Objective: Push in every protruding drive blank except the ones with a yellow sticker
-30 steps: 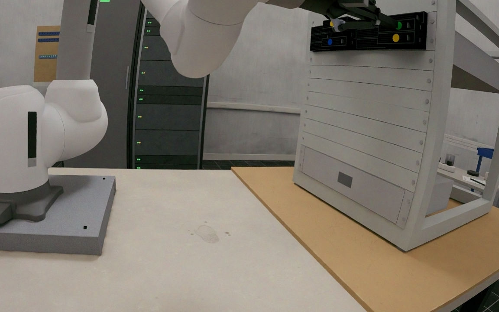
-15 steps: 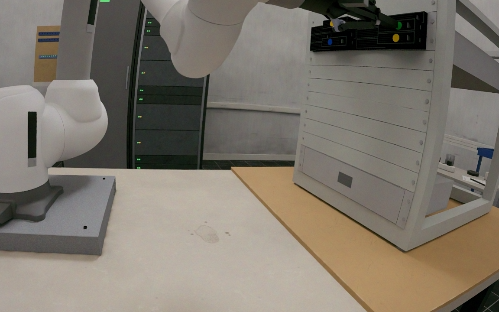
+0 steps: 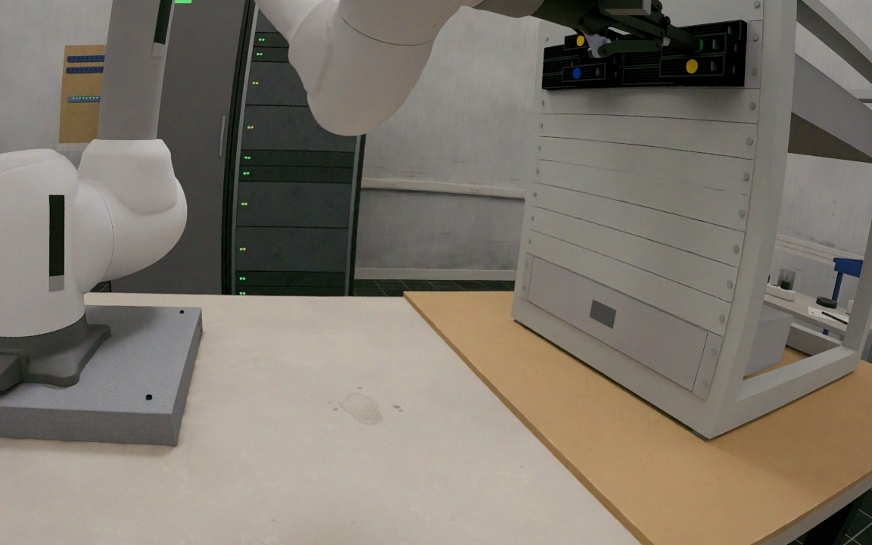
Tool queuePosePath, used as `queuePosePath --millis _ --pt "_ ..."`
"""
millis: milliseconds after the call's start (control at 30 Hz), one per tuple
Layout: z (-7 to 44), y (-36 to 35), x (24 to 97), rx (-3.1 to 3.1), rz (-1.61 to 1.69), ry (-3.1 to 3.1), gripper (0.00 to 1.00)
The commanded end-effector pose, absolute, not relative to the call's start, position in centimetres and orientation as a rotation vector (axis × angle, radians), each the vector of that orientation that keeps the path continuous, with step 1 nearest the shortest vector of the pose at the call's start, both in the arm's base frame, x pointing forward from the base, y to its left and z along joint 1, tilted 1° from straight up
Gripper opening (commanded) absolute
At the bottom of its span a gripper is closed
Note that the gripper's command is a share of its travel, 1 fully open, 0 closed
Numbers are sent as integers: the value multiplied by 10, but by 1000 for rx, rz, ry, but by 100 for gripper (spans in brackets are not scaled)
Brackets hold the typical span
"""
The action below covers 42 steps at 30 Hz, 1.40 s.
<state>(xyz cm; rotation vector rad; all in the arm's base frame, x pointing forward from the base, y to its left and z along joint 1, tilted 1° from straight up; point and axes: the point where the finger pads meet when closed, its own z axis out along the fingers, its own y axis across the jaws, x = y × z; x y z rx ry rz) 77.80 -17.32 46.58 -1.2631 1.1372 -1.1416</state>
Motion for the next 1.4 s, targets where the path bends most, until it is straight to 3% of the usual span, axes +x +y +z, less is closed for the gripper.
queuePosePath --millis 0,1367 --pt "467 -173 778 -1262 -1142 1136 10" --pt "467 -171 798 -1262 -1142 1136 10"
